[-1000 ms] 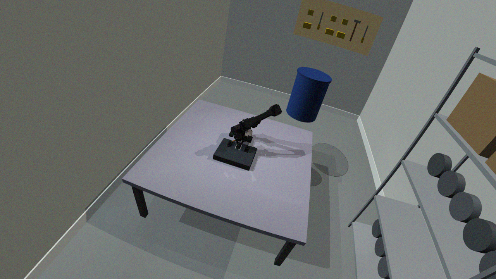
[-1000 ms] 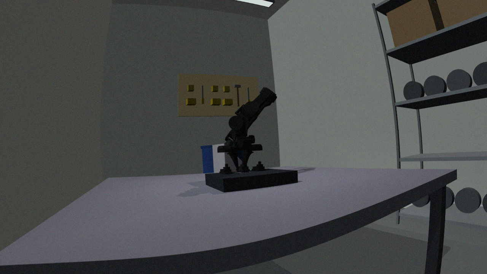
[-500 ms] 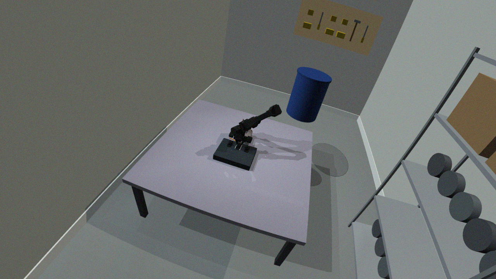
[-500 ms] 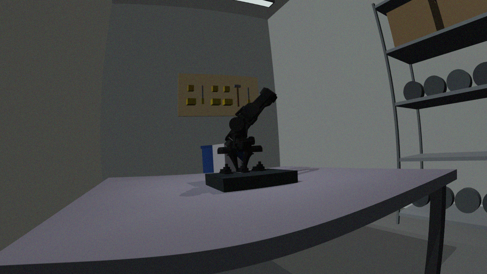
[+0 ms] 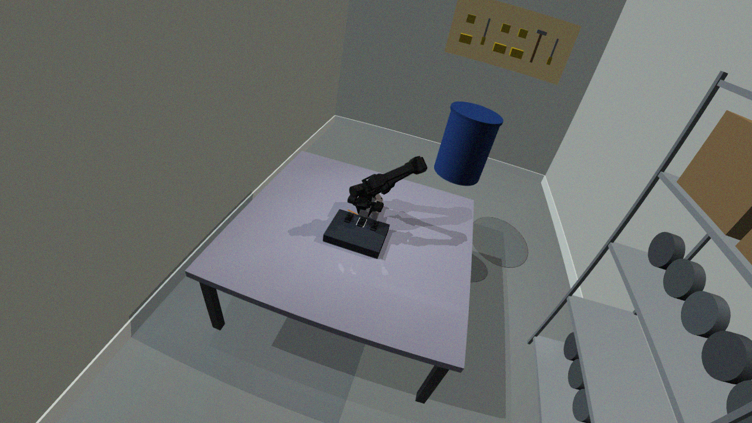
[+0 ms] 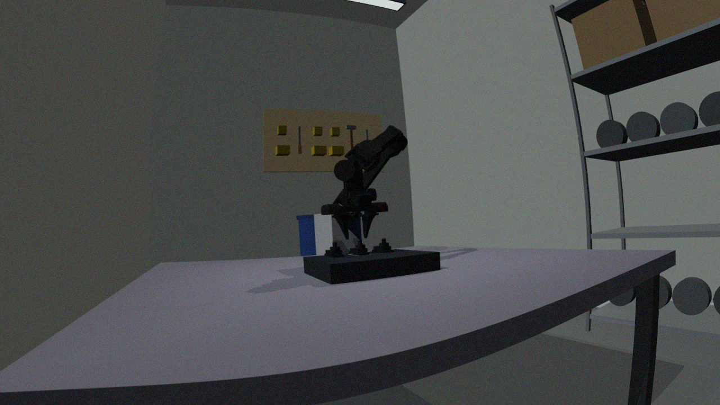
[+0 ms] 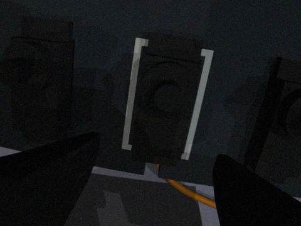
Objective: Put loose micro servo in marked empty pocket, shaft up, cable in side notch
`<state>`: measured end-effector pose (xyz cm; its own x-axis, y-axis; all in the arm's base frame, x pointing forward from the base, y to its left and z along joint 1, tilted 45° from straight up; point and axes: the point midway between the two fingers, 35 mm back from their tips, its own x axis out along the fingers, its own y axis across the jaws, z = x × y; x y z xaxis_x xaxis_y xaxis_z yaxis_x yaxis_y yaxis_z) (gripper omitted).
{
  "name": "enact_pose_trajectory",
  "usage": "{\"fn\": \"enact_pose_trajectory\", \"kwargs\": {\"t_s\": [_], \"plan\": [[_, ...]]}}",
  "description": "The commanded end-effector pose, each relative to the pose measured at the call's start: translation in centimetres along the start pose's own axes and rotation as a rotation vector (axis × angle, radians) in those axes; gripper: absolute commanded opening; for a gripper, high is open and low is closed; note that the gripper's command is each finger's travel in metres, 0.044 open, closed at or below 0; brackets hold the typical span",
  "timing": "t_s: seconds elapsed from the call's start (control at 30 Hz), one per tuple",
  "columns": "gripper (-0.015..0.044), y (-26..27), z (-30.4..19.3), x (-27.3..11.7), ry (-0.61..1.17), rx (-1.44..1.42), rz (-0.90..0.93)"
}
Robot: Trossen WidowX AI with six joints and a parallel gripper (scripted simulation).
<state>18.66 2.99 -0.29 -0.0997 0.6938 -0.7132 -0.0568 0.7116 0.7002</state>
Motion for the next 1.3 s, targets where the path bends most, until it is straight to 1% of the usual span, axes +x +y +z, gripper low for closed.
{"fn": "enact_pose_trajectory", "kwargs": {"t_s": [0.0, 0.1, 0.13, 0.33, 0.43, 0.5, 0.6, 0.63, 1.27], "plan": [[0.0345, -0.2, 2.3, -1.3, -0.006, -0.002, -0.004], [0.0424, -0.2, 5.1, -2.9, -0.006, -0.004, -0.005], [0.044, -0.2, 5.9, -3.5, -0.006, -0.005, -0.005], [0.044, 0.1, 10.4, -6.3, -0.006, -0.009, -0.007], [0.044, 0.1, 10.5, -6.6, -0.007, -0.01, -0.007], [0.044, 0.1, 10.3, -7.9, -0.01, -0.013, -0.01], [0.044, 0.3, 9.6, -10.8, -0.016, -0.022, -0.014], [0.044, 0.3, 9.5, -11.1, -0.017, -0.023, -0.015], [0.044, 0.3, 9.5, -11.1, -0.017, -0.023, -0.015]]}}
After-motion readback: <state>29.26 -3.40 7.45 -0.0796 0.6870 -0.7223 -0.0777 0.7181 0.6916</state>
